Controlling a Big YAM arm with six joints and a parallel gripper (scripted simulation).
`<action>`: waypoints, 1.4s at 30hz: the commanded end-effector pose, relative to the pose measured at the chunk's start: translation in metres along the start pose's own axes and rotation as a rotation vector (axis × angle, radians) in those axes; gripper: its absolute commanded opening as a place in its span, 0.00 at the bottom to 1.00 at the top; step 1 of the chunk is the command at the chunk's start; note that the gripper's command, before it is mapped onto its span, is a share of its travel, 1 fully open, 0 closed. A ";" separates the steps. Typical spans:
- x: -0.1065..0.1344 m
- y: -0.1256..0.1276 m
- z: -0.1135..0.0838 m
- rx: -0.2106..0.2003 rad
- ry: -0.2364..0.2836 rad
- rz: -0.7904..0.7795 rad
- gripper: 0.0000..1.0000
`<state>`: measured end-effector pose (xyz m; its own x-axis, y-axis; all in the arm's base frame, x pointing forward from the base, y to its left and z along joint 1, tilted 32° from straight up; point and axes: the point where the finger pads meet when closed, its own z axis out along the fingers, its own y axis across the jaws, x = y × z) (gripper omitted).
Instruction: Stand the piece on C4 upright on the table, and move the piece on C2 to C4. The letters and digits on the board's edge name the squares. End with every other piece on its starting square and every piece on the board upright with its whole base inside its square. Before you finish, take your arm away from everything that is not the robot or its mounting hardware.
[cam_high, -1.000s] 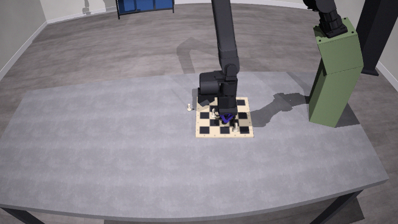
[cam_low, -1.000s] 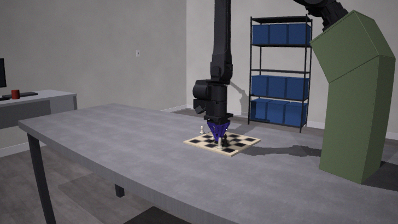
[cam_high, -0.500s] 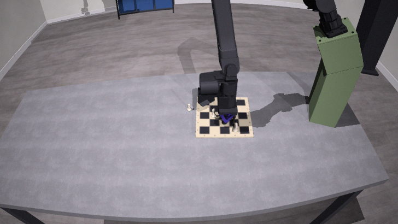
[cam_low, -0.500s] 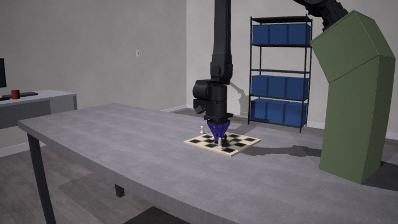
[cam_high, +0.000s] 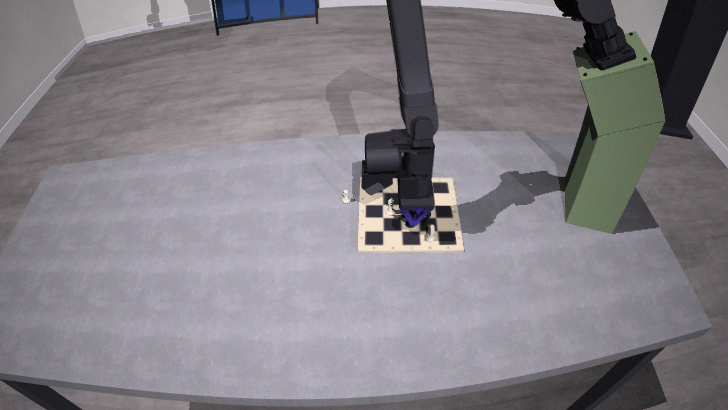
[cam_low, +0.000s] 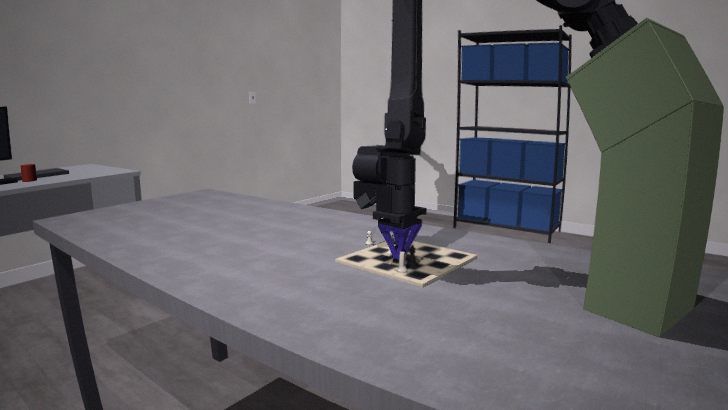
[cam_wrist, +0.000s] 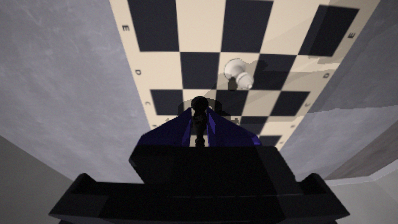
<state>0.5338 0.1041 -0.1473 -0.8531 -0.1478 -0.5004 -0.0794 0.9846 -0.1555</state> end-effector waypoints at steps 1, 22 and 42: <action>-0.014 0.000 -0.005 -0.004 -0.031 -0.004 0.21; -0.014 0.001 -0.013 -0.006 -0.030 -0.005 0.36; -0.008 0.006 -0.091 -0.008 -0.022 -0.001 0.36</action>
<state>0.5034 0.1091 -0.0805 -0.8450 -0.1462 -0.5144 -0.0765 0.9851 -0.1543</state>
